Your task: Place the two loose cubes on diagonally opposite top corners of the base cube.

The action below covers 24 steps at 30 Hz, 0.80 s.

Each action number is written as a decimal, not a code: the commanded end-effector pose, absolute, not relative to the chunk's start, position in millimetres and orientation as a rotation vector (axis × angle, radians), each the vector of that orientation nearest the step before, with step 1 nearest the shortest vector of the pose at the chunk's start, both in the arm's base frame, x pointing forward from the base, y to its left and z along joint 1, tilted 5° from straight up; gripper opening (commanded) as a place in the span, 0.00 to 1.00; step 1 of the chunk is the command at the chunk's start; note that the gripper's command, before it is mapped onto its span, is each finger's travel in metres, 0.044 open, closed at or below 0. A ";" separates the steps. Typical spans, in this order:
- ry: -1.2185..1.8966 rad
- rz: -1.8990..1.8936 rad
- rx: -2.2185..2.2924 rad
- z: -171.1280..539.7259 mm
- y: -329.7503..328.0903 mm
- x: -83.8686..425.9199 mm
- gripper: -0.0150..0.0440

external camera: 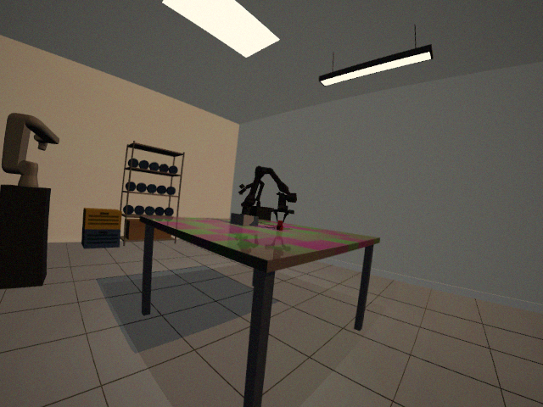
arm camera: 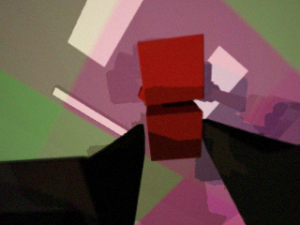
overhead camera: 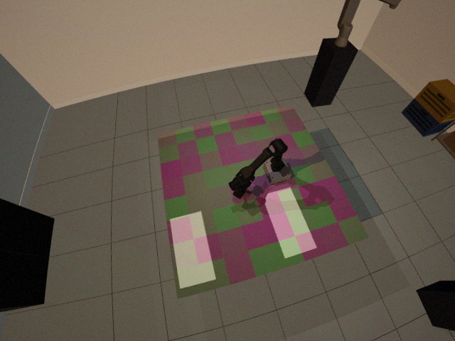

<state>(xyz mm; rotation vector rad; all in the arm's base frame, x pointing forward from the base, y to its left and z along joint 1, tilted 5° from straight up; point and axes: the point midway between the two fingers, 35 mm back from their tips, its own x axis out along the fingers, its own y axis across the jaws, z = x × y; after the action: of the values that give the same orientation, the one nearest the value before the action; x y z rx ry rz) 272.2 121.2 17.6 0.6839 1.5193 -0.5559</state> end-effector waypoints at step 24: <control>1.519 -0.556 0.684 50.5 118.3 272.5 0.60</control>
<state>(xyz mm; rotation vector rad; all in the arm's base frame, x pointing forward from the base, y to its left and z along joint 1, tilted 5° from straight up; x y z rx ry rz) 270.9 118.1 43.6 0.6818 1.5255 -0.5648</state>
